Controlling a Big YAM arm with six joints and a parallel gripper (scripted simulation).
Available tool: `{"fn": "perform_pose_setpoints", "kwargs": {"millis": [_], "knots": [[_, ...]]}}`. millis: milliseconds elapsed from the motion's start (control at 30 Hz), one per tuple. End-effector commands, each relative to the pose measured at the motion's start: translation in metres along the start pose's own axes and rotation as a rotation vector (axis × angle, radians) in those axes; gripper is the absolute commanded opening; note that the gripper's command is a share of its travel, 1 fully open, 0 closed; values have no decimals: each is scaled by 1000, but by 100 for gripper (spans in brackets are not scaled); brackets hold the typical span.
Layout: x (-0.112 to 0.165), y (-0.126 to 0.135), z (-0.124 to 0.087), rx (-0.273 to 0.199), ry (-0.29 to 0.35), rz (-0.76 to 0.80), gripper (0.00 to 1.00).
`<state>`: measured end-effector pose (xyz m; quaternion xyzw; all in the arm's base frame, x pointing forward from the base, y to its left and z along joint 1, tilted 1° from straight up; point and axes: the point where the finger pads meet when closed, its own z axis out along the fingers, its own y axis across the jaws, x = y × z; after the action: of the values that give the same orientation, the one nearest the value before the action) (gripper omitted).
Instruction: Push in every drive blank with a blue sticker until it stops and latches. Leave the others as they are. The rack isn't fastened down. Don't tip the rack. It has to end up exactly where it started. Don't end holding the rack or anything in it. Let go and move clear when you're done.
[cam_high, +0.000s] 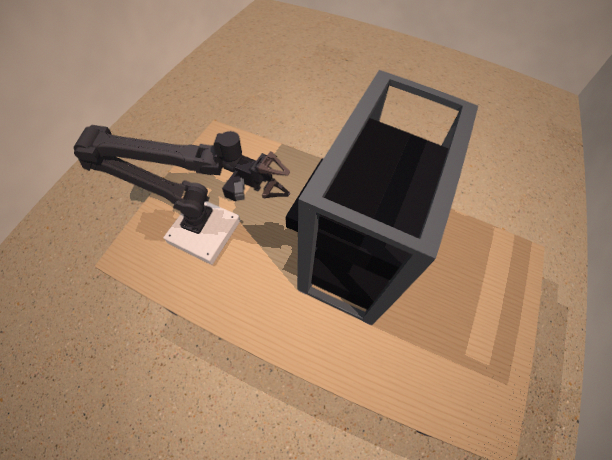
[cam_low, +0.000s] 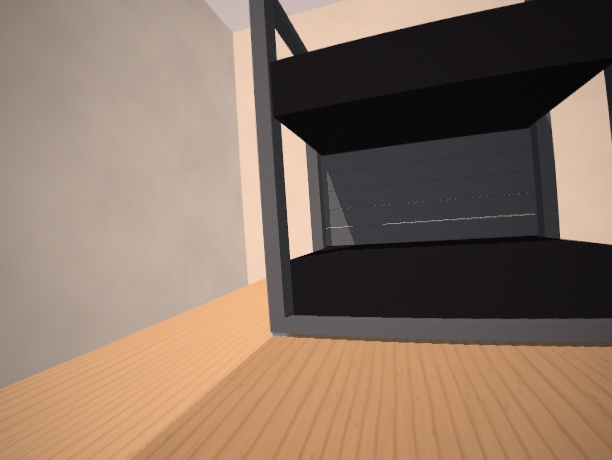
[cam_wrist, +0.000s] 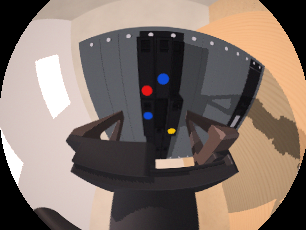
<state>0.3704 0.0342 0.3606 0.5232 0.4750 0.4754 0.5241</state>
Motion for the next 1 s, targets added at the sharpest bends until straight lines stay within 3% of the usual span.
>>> {"fn": "perform_pose_setpoints", "kwargs": {"millis": [0, 967], "knots": [[-13, 49, 4, -60, -18, 34, 100], [-9, 47, 6, -53, -4, 30, 100]]}}
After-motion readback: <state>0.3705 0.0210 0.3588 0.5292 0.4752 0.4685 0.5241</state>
